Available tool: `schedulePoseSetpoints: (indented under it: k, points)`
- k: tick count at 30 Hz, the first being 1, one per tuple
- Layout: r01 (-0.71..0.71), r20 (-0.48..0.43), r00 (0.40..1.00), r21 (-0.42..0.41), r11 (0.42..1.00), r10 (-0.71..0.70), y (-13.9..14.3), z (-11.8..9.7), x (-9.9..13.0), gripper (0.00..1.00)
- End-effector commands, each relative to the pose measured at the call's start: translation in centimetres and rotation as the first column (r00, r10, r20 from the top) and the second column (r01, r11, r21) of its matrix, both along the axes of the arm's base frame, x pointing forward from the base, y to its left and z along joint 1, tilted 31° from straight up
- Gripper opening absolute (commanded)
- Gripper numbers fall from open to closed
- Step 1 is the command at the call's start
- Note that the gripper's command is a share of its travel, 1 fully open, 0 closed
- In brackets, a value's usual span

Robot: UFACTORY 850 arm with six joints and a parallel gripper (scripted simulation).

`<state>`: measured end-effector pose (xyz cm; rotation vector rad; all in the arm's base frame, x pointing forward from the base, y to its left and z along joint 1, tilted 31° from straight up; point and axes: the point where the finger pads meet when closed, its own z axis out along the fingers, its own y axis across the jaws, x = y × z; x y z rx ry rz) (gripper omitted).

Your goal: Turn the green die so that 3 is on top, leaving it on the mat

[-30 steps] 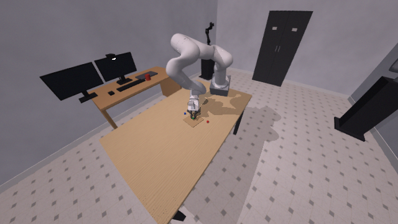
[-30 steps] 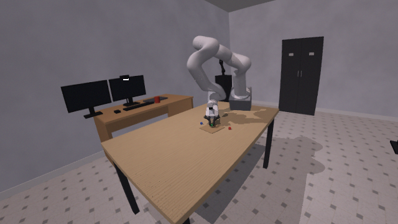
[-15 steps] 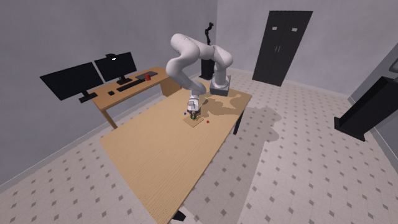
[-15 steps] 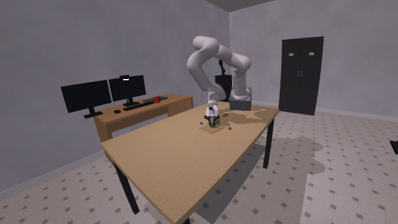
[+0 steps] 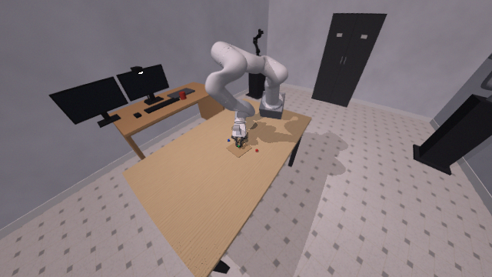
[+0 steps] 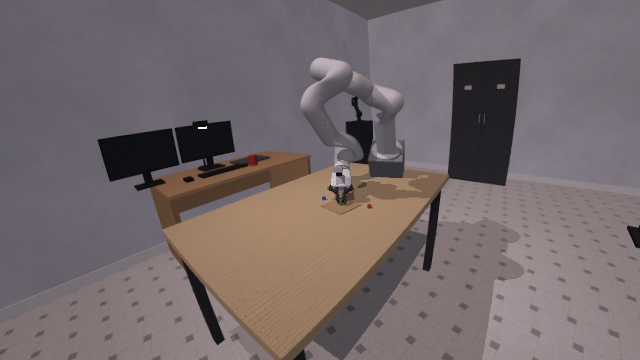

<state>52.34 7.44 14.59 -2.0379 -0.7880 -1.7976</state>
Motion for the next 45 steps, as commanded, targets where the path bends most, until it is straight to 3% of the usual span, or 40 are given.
schedulePoseSetpoints:
  k: [1,45]
  points:
    - [0.000,0.001,1.000,0.000,1.000,0.000,0.0,0.0,0.0,0.11]
    - [0.000,0.001,1.000,0.000,1.000,0.000,0.2,-1.0,0.6,0.11]
